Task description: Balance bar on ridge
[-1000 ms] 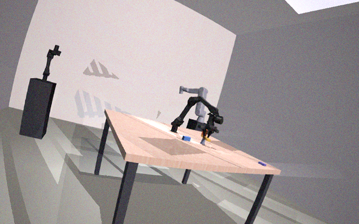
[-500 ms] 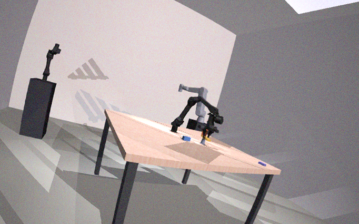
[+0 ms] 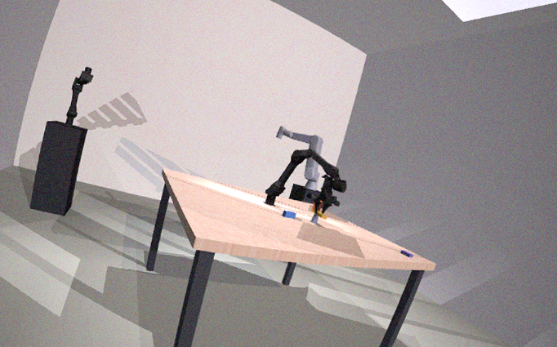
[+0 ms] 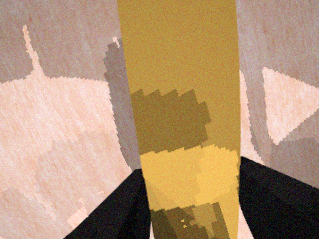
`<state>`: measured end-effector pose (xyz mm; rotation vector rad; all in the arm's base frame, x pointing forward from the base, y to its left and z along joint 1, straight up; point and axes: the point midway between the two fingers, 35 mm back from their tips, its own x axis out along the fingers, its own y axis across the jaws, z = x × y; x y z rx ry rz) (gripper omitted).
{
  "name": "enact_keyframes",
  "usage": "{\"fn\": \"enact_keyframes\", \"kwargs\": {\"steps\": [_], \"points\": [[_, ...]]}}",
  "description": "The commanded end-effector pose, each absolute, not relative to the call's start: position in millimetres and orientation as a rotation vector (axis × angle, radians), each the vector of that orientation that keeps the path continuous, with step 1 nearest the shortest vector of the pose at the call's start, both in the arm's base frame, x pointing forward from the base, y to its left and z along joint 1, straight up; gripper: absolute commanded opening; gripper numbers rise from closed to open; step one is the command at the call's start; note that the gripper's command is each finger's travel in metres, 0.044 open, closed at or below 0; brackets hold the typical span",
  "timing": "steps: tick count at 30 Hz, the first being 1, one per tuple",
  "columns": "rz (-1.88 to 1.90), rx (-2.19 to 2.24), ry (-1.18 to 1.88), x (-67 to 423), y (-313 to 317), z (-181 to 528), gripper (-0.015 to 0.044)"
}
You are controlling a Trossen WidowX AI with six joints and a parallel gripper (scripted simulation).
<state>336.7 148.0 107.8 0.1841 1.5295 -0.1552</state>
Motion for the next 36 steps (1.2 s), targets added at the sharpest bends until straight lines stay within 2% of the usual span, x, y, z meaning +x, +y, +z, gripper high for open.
{"fn": "enact_keyframes", "kwargs": {"steps": [1,29,35,36], "points": [[-0.155,0.184,1.529,336.7,148.0,107.8,0.0],[-0.155,0.184,1.529,336.7,148.0,107.8,0.0],[-0.155,0.184,1.529,336.7,148.0,107.8,0.0157],[-0.155,0.184,1.529,336.7,148.0,107.8,0.0167]]}}
